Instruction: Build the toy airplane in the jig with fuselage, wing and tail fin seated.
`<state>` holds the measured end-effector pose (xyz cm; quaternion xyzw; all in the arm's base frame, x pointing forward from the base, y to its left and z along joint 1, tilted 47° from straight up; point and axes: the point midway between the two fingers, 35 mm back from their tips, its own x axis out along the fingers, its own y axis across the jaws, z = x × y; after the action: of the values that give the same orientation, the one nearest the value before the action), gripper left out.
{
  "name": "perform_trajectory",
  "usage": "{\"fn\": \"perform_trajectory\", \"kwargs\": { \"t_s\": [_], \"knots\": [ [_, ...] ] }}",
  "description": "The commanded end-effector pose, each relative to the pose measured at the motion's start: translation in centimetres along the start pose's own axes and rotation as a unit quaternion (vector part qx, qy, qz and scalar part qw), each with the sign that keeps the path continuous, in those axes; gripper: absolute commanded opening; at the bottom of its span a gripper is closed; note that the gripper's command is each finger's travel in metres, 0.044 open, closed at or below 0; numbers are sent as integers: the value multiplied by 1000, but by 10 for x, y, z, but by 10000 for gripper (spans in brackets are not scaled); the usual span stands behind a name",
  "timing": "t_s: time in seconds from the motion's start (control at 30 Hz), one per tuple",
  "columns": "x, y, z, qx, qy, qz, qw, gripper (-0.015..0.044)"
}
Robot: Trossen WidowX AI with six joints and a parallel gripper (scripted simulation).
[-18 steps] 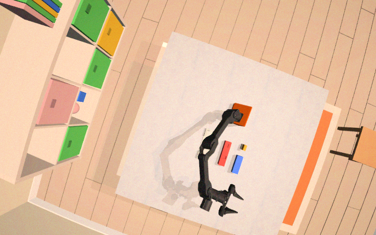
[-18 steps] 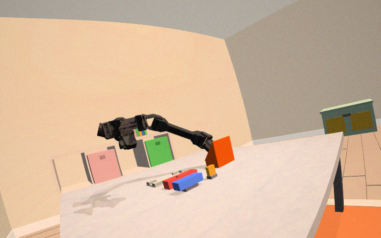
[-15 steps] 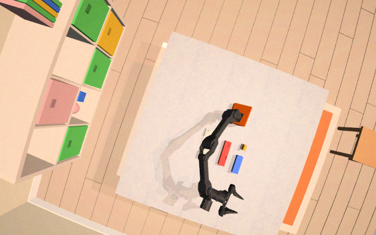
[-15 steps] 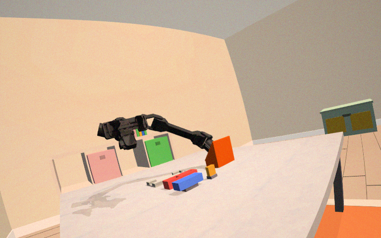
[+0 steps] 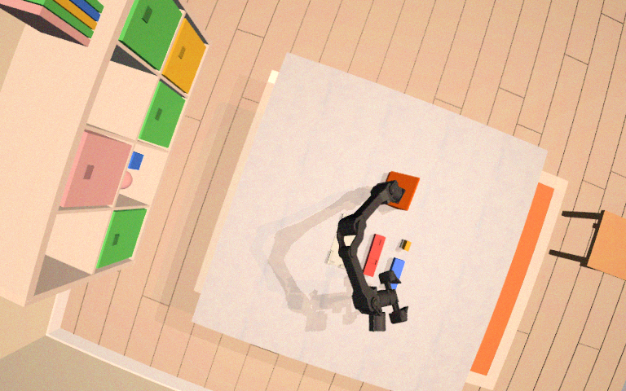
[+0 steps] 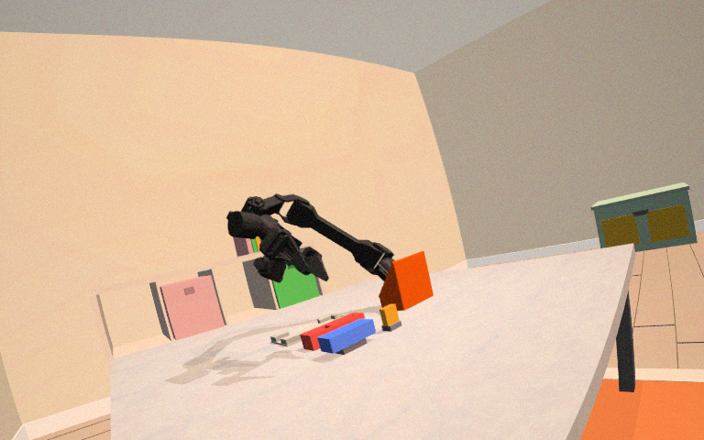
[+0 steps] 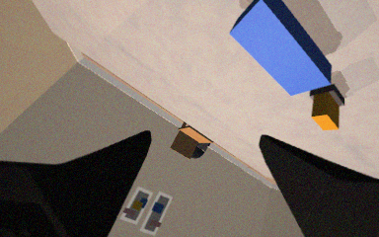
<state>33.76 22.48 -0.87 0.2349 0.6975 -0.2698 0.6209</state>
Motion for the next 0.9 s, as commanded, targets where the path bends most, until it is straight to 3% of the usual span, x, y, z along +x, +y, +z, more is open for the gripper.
{"fn": "perform_trajectory", "kwargs": {
  "t_s": [0.0, 0.2, 0.7, 0.87],
  "knots": [
    [-3, -79, 8, -208, -135, -172, 953, 440],
    [-27, -138, 21, -395, -212, -341, 827, 440],
    [-26, -139, 23, -397, -213, -342, 825, 440],
    [7, -159, 54, -396, -213, -343, 824, 440]
  ]
}}
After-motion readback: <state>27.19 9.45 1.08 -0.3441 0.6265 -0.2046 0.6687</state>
